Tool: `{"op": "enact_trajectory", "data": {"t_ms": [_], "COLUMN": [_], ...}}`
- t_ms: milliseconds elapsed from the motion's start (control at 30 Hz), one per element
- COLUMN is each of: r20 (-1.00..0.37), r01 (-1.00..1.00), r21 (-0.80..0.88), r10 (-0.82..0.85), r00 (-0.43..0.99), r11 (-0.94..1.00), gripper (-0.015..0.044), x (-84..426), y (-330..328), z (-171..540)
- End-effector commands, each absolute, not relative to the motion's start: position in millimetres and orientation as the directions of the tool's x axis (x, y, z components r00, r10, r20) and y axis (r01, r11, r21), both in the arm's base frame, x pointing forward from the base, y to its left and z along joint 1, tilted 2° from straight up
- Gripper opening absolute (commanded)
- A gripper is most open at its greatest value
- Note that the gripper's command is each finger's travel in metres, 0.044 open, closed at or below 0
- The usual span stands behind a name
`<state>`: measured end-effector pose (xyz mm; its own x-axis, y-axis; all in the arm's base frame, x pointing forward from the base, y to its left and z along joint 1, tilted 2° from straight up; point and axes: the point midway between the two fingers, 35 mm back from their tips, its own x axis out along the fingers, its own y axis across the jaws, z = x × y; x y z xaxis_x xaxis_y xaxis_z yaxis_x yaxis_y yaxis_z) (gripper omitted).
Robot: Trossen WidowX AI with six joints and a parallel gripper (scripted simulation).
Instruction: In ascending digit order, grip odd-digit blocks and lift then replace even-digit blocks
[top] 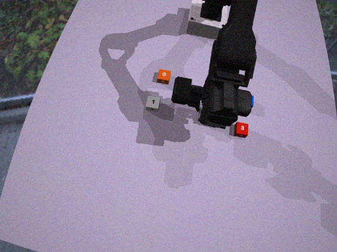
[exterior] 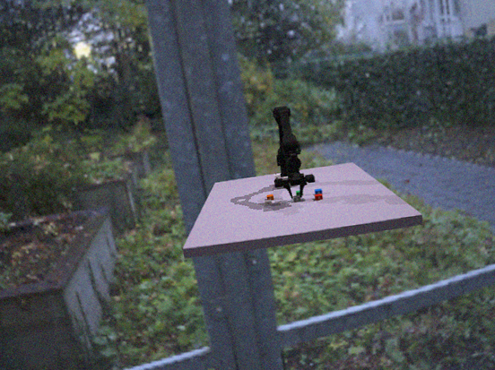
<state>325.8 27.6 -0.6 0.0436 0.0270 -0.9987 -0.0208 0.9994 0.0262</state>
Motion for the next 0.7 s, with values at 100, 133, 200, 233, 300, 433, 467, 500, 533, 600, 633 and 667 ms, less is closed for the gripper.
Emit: {"op": "enact_trajectory", "data": {"t_ms": [100, 133, 200, 233, 300, 433, 467, 500, 533, 600, 633, 667], "r20": [-0.999, -0.999, -0.999, -0.999, -0.999, -0.999, -0.999, -0.999, -0.999, -0.999, -0.999, -0.999], "r01": [-0.021, -0.021, -0.021, -0.021, -0.021, -0.021, -0.021, -0.021, -0.021, -0.021, -0.021, -0.021], "r21": [0.025, 0.025, 0.025, 0.025, 0.025, 0.025, 0.025, 0.025, 0.025, 0.025, 0.025, 0.025], "r10": [0.026, 0.026, 0.026, 0.026, 0.026, 0.026, 0.026, 0.026, 0.026, 0.026, 0.026, 0.026], "r00": [0.042, 0.042, 0.042, 0.042, 0.042, 0.042, 0.042, 0.042, 0.042, 0.042, 0.042, 0.042], "r11": [0.999, 0.999, 0.999, 0.999, 0.999, 0.999, 0.999, 0.999, 0.999, 0.999, 0.999, 0.999], "gripper": [0.012, 0.012, 0.012, 0.012, 0.012, 0.012, 0.012, 0.012, 0.012, 0.012, 0.012, 0.012], "x": [325.3, 325.3, 325.3, 325.3, 325.3, 325.3, 325.3, 325.3, 325.3, 325.3, 325.2, 325.2], "y": [27.6, 27.6, 27.6, 27.6, 27.6, 27.6, 27.6, 27.6, 27.6, 27.5, 27.5, 27.4], "z": [-1.3, -1.3, -1.3, -1.3, -1.3, -1.3, -1.3, -1.1, -0.3, 2.8, 4.5, 6.2]}}
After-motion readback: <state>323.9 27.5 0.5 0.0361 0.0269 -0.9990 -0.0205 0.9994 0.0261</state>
